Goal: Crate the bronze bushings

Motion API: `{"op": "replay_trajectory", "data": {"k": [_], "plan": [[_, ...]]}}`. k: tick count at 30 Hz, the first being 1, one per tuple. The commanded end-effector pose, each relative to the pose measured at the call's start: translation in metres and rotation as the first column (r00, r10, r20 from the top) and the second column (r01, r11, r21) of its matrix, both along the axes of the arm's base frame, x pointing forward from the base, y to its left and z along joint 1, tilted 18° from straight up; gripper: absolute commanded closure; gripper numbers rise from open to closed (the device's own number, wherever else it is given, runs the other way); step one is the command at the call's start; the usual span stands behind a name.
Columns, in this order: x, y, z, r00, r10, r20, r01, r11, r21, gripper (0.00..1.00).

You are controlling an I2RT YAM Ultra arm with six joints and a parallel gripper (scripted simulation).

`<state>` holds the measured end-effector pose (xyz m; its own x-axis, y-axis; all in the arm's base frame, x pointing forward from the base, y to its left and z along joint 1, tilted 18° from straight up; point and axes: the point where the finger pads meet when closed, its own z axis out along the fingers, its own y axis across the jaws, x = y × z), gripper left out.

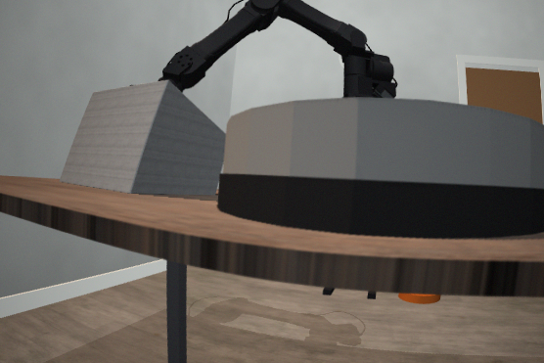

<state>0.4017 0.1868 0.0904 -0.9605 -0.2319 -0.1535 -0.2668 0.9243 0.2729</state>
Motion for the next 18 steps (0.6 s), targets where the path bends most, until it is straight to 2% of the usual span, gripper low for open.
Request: {"op": "replay_trajectory", "data": {"k": [1, 15, 18], "plan": [[0.0063, -0.0035, 0.0026, 1.000, -0.018, 0.003, 0.018, 1.000, -0.003, 1.00], [0.0076, -0.0026, 0.0025, 1.000, -0.018, 0.008, 0.018, 1.000, -0.001, 1.00], [0.0050, -0.0006, -0.0065, 1.000, -0.014, 0.002, 0.014, 1.000, -0.004, 1.00]]}}
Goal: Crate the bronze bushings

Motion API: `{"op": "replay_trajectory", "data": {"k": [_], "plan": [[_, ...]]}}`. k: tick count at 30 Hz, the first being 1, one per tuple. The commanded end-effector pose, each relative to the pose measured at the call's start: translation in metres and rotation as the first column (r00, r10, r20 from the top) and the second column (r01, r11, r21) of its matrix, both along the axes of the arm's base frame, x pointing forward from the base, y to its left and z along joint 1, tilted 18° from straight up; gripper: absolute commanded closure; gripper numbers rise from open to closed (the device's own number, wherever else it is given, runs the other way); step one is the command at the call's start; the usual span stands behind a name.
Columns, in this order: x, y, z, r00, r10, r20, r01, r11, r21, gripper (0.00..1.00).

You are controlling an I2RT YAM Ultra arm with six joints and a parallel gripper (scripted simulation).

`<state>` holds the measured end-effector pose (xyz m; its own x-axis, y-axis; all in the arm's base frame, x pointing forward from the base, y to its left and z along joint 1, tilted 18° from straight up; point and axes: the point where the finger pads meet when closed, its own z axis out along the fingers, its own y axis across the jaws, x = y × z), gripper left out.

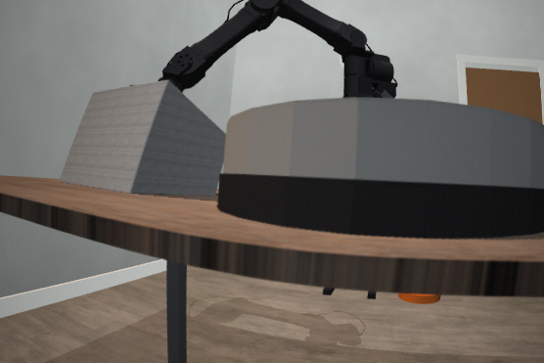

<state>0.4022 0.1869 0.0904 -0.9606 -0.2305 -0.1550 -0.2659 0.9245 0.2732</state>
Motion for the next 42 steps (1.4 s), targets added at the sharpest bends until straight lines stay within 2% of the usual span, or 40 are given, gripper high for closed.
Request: {"op": "replay_trajectory", "data": {"k": [1, 3, 14, 16, 21, 42], "plan": [[0.005, -0.001, -0.007, 1.000, -0.013, 0.001, 0.013, 1.000, -0.004, 1.00], [-0.001, 0.003, -0.017, 1.000, -0.003, -0.015, 0.003, 1.000, -0.012, 1.00], [0.003, 0.019, -0.071, 1.000, -0.004, -0.014, 0.004, 1.000, -0.014, 1.00], [0.011, 0.020, -0.071, 1.000, -0.012, 0.006, 0.012, 1.000, -0.006, 1.00], [0.013, 0.021, -0.064, 1.000, -0.015, 0.024, 0.014, 1.000, 0.006, 1.00], [0.011, 0.021, -0.064, 1.000, -0.013, 0.016, 0.013, 1.000, 0.003, 1.00]]}}
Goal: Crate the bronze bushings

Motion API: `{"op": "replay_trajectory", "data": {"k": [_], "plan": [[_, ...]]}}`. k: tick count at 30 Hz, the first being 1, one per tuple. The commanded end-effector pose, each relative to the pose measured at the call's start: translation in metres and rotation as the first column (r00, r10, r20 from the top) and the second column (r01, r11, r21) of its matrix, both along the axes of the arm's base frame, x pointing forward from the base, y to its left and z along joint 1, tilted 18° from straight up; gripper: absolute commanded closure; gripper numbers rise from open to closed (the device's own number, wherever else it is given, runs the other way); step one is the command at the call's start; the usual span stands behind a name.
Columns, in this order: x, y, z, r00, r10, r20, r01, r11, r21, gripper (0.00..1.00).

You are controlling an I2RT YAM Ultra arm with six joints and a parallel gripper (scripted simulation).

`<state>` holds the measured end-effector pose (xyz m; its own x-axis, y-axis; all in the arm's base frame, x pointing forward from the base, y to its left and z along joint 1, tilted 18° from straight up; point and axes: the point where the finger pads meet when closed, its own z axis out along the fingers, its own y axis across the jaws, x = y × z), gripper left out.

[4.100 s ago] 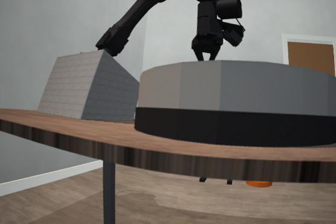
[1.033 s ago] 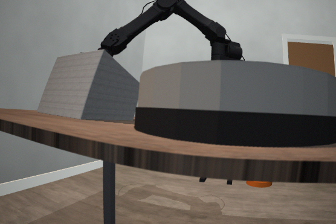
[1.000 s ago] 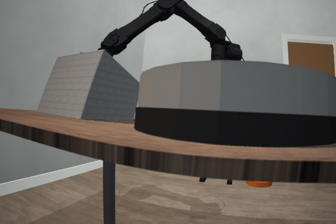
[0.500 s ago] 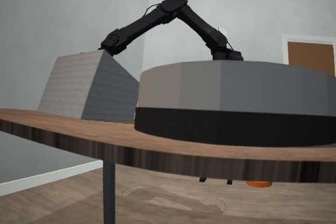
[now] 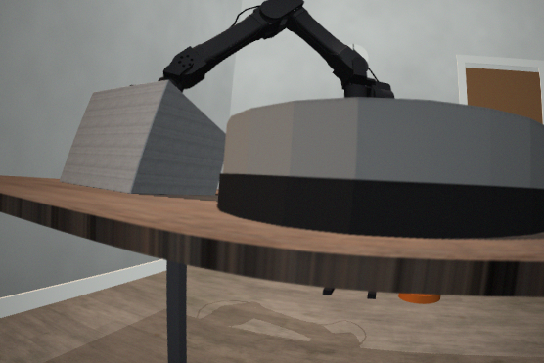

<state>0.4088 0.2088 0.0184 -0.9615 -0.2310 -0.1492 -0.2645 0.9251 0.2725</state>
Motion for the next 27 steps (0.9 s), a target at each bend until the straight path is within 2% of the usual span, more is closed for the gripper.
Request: {"op": "replay_trajectory", "data": {"k": [1, 17, 23, 27], "plan": [[0.004, -0.001, 0.008, 1.000, -0.013, 0.022, 0.013, 1.000, 0.005, 1.00], [0.004, -0.001, 0.007, 1.000, -0.013, 0.021, 0.013, 1.000, 0.005, 1.00], [-0.002, 0.000, -0.010, 1.000, -0.008, -0.010, 0.008, 1.000, -0.008, 1.00], [-0.003, 0.002, -0.012, 1.000, -0.004, -0.010, 0.004, 1.000, -0.009, 1.00]]}}
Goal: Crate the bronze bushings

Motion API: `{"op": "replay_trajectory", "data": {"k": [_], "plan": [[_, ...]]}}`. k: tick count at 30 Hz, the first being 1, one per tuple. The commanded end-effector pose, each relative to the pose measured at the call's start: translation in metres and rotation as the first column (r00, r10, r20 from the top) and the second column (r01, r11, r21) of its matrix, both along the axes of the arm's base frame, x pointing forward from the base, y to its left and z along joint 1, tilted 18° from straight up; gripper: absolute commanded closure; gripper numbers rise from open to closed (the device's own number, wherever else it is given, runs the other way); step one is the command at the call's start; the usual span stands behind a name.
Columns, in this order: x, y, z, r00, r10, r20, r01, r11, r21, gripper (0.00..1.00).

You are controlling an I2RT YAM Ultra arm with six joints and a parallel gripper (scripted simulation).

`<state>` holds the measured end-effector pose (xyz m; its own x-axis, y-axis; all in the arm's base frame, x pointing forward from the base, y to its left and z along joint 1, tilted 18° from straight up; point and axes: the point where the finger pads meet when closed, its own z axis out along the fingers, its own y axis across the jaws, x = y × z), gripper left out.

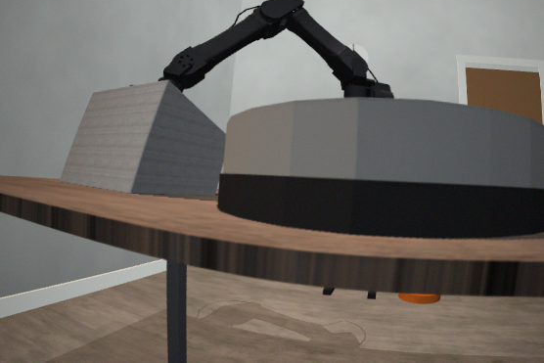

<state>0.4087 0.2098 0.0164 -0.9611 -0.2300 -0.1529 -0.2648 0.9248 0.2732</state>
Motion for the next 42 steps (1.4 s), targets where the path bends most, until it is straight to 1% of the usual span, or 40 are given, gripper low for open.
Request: {"op": "replay_trajectory", "data": {"k": [1, 6, 9, 12, 13, 15, 17, 19, 21, 23, 29, 42], "plan": [[0.010, 0.004, 0.000, 1.000, -0.009, 0.023, 0.009, 1.000, 0.004, 1.00], [-0.003, 0.004, -0.019, 1.000, -0.003, -0.013, 0.003, 1.000, -0.012, 1.00], [0.001, 0.006, -0.021, 1.000, -0.005, -0.003, 0.005, 1.000, -0.008, 1.00], [-0.001, 0.004, -0.029, 1.000, -0.010, -0.012, 0.010, 1.000, -0.014, 1.00], [0.004, 0.007, -0.027, 1.000, -0.009, 0.002, 0.009, 1.000, -0.008, 1.00], [0.001, 0.009, -0.032, 1.000, -0.004, -0.005, 0.004, 1.000, -0.009, 1.00], [0.001, 0.009, -0.032, 1.000, -0.004, -0.005, 0.004, 1.000, -0.009, 1.00], [0.000, 0.007, -0.037, 1.000, -0.010, -0.013, 0.010, 1.000, -0.011, 1.00], [0.004, 0.011, -0.035, 1.000, -0.007, 0.001, 0.007, 1.000, -0.005, 1.00], [0.002, 0.013, -0.038, 1.000, -0.003, -0.002, 0.003, 1.000, -0.007, 1.00], [0.001, 0.009, -0.044, 1.000, -0.012, -0.011, 0.012, 1.000, -0.011, 1.00], [-0.001, 0.008, -0.044, 1.000, -0.010, -0.018, 0.010, 1.000, -0.013, 1.00]]}}
